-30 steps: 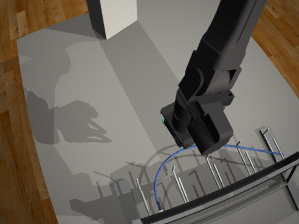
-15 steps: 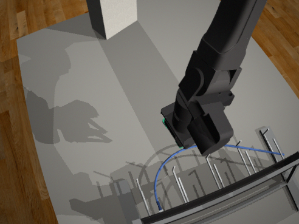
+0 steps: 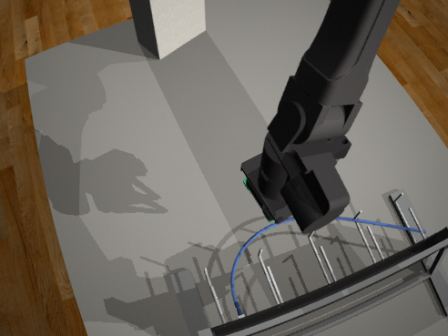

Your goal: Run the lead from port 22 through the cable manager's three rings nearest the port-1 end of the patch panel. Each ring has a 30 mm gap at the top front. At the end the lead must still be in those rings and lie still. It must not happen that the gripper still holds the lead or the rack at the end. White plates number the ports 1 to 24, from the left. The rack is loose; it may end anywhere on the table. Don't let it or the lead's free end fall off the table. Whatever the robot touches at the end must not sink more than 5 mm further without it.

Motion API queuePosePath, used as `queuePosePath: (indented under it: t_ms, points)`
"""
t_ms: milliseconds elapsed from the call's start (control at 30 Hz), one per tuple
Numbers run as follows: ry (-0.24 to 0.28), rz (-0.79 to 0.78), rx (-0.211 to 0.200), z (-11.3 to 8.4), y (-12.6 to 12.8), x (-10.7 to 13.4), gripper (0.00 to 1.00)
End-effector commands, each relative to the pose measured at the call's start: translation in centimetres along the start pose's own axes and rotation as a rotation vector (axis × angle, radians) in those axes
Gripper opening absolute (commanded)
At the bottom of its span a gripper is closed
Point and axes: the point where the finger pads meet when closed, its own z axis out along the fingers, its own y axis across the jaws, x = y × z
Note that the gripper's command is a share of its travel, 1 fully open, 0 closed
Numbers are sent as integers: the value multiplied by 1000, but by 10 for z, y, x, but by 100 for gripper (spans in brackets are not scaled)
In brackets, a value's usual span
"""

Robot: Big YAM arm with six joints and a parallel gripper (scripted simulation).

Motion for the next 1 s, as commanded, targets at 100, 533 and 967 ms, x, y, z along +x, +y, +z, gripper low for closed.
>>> queuePosePath:
  t_ms: [100,533,967]
  points:
    - [-5,-11,19,8,-11,-3,33]
    - [-7,-6,17,31,-10,-5,33]
    - [-7,-3,15,66,-8,-5,33]
